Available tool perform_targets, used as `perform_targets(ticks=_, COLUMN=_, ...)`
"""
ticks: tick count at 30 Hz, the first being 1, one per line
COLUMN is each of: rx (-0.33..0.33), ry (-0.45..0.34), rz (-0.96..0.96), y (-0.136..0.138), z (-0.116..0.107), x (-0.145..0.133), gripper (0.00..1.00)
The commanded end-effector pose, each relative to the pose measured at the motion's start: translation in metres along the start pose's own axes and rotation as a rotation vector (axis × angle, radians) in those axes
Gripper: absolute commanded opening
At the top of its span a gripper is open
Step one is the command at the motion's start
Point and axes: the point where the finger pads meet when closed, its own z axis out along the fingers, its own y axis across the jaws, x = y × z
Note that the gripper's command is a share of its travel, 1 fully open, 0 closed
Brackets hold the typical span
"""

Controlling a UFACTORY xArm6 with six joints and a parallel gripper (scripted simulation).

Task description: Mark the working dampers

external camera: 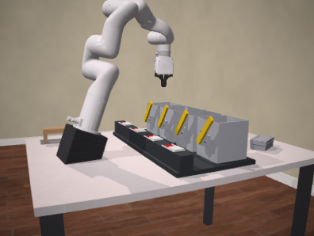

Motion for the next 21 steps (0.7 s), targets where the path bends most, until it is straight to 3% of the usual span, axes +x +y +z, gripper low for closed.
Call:
perform_targets(ticks=1, rx=0.003, ry=0.009, rz=-0.115, y=0.001, z=-0.002, x=0.001, gripper=0.0)
perform_targets(ticks=7, rx=0.004, ry=0.009, rz=-0.134, y=0.002, z=-0.002, x=-0.002, gripper=0.0)
perform_targets(ticks=11, rx=0.016, ry=0.004, rz=-0.135, y=0.018, z=0.002, x=-0.043, gripper=0.0)
perform_targets(ticks=14, rx=0.017, ry=0.004, rz=-0.135, y=0.02, z=0.003, x=-0.048, gripper=0.0)
perform_targets(ticks=15, rx=0.022, ry=0.003, rz=-0.135, y=0.027, z=0.004, x=-0.07, gripper=0.0)
perform_targets(ticks=21, rx=0.028, ry=0.003, rz=-0.135, y=0.037, z=0.006, x=-0.116, gripper=0.0)
